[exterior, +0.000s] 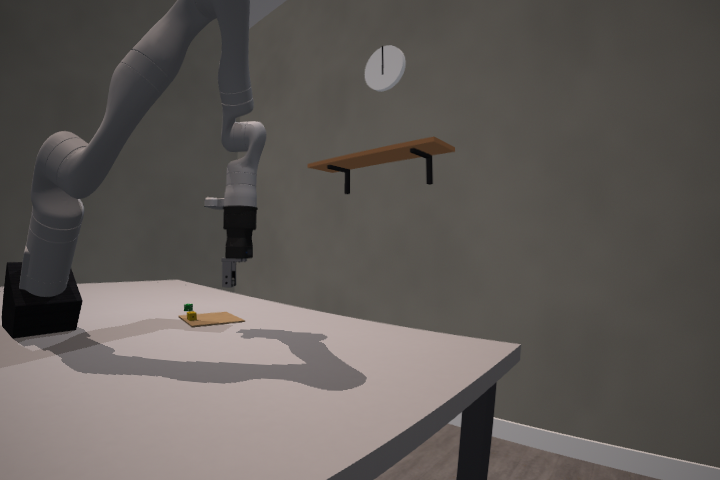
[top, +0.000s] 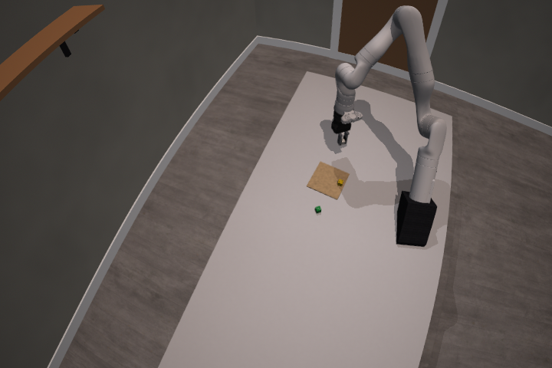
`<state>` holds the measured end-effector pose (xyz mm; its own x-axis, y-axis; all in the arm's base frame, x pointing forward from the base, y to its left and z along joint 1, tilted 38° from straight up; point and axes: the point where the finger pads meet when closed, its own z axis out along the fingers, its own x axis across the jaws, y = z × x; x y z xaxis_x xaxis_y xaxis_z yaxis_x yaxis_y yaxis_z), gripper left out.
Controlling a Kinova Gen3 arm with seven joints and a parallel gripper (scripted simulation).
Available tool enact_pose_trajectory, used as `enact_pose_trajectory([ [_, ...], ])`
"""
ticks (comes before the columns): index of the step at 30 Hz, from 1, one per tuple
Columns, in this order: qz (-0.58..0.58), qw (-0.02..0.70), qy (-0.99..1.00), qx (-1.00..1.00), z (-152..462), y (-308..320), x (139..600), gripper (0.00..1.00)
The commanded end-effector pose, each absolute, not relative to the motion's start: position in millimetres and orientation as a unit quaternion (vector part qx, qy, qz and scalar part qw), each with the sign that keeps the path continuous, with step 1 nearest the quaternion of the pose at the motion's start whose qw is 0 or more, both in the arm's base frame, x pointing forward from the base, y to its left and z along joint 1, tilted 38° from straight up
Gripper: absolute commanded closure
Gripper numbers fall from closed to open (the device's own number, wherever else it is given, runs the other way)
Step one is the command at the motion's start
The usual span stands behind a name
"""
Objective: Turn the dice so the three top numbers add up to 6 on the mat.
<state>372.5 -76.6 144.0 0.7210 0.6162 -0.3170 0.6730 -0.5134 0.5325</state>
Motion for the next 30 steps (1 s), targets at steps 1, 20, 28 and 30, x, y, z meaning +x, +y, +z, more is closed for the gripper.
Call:
enact_pose_trajectory([
  [1, -0.043, 0.325, 0.37, 0.869, 144.1, -75.9, 373.0, 0.6],
  [20, -0.032, 0.326, 0.341, 0.881, 142.7, -73.4, 374.7, 0.6],
  [28, -0.022, 0.327, 0.314, 0.891, 141.6, -71.2, 376.4, 0.6],
  [30, -0.022, 0.327, 0.314, 0.891, 141.6, -71.2, 376.4, 0.6],
])
